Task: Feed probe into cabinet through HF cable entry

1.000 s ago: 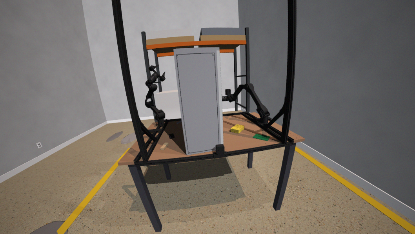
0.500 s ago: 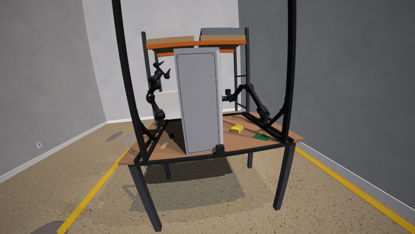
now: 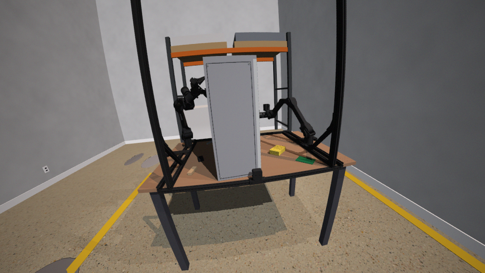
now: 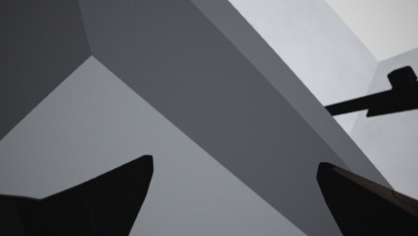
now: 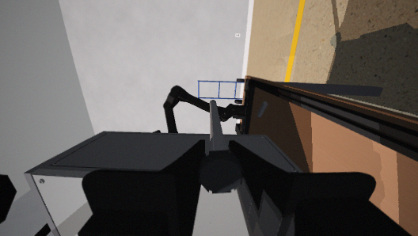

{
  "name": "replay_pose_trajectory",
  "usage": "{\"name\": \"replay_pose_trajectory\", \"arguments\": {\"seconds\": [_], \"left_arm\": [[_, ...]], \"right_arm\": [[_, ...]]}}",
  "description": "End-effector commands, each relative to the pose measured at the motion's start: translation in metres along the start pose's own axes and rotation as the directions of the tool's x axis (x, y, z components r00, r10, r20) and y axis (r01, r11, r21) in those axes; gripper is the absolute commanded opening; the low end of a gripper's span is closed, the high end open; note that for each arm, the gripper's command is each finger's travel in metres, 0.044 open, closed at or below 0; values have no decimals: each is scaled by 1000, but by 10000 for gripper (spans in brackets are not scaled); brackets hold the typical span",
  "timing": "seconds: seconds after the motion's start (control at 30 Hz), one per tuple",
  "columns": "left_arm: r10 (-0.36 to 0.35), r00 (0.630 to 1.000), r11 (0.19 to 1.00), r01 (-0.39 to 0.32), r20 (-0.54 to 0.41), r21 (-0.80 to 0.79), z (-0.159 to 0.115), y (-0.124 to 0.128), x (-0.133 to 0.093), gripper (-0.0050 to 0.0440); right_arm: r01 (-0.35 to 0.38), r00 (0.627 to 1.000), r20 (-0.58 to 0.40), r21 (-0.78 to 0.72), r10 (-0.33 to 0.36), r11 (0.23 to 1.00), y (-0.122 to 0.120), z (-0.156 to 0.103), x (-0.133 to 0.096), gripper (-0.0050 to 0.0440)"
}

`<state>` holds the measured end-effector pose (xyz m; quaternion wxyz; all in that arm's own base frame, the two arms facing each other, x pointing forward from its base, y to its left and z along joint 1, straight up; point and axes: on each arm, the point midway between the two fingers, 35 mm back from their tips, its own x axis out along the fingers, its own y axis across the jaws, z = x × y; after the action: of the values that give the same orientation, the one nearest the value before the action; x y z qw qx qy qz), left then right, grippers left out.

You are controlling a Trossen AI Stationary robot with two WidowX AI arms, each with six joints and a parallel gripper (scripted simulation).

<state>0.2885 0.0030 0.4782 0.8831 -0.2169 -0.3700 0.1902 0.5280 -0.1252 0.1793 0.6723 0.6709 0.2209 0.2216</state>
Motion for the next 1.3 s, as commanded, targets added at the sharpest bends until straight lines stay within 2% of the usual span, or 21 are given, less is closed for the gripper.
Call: {"name": "replay_pose_trajectory", "arguments": {"seconds": [0.0, 0.23, 0.47, 0.53, 0.7, 0.83, 1.27], "left_arm": [[5, 999, 999, -4, -32, 32, -24, 0, 1, 440], [95, 977, 966, -45, -188, 256, -151, 25, -3, 440], [225, 922, 874, -48, -315, 484, -270, 84, -33, 440], [225, 922, 874, -48, -315, 484, -270, 84, -33, 440], [328, 868, 780, -25, -374, 625, -338, 139, -69, 440], [366, 847, 741, -14, -386, 671, -357, 161, -83, 440], [367, 846, 740, -14, -386, 672, -358, 162, -84, 440]], "right_arm": [[0, 1000, 4, 2, 0, 1000, 0, 1, 0, 0], [0, 1000, 4, 2, 0, 1000, 0, 1, 0, 0], [0, 1000, 4, 2, 0, 1000, 0, 1, 0, 0], [0, 1000, 4, 2, 0, 1000, 0, 1, 0, 0], [0, 1000, 4, 2, 0, 1000, 0, 1, 0, 0], [0, 1000, 4, 2, 0, 1000, 0, 1, 0, 0], [0, 1000, 4, 2, 0, 1000, 0, 1, 0, 0]]}}
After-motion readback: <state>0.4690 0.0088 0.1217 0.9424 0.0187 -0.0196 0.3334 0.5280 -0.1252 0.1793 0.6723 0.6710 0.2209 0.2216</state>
